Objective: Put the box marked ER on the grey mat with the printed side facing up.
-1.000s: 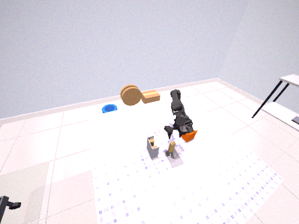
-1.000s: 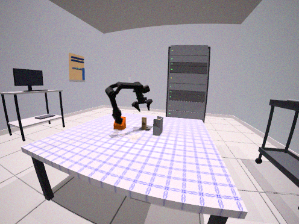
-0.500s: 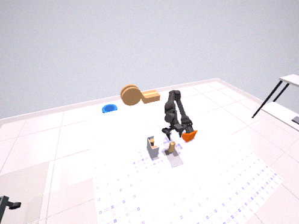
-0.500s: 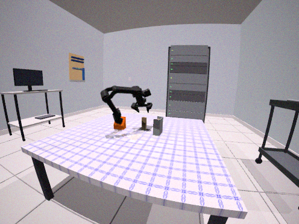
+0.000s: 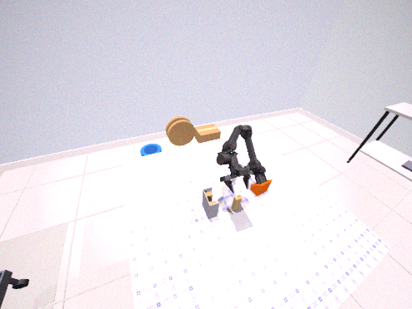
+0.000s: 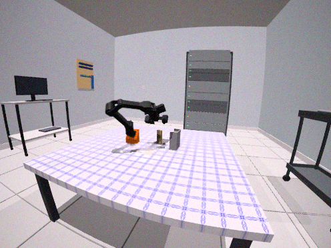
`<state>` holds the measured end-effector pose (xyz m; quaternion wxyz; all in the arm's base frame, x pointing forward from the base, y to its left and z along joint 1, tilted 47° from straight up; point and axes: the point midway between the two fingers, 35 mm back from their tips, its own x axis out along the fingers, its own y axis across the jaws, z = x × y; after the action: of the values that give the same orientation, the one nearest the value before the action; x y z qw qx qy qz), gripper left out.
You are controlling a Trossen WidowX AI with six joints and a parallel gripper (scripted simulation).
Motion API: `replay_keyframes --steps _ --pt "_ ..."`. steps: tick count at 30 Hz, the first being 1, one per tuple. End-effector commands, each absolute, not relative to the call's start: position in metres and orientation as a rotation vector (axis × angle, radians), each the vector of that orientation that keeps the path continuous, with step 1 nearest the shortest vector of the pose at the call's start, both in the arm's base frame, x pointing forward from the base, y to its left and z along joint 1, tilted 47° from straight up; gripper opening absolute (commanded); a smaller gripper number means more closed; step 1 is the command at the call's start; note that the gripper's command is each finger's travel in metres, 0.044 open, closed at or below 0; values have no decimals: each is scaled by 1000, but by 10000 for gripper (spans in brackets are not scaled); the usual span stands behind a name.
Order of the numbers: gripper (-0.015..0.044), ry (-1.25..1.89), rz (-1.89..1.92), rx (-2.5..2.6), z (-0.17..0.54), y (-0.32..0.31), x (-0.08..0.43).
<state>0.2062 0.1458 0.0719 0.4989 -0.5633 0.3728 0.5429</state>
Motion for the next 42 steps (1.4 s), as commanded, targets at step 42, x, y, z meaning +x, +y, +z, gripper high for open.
replay_keyframes --steps 42 --pt "440 810 1358 -1325 121 67 226"
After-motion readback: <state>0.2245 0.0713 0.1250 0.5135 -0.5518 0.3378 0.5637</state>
